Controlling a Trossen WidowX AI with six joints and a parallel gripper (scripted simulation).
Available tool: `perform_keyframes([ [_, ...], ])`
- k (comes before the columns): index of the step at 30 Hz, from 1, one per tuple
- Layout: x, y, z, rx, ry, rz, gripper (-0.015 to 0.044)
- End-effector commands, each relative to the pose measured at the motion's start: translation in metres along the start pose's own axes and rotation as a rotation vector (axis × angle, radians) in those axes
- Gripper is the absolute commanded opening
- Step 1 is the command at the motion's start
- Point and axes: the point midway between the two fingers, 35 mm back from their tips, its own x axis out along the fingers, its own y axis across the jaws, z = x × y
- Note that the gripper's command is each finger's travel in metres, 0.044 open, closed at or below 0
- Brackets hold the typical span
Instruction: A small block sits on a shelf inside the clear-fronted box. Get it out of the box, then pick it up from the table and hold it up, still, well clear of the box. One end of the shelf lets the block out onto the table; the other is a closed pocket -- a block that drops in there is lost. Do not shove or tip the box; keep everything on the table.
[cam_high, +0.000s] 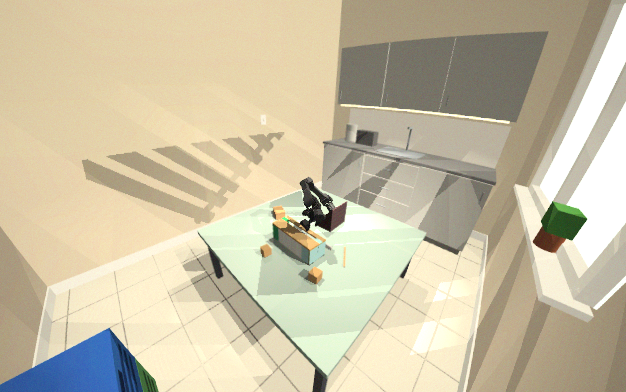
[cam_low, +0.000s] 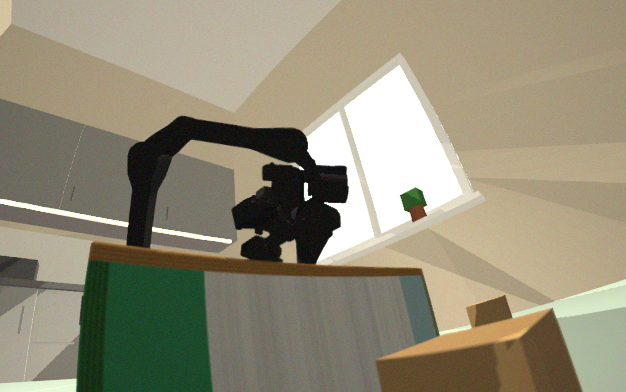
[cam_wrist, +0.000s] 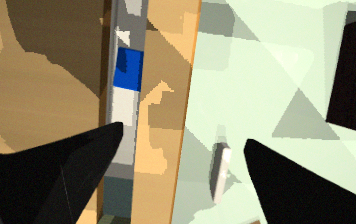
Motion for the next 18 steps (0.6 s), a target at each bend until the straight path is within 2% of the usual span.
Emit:
perform_keyframes([
  [1,0.008,0.001,-0.001,-0.005,-0.004,0.001,0.0400],
  [18,0.036,0.000,-0.004,-0.005,-0.005,0.001,0.0400],
])
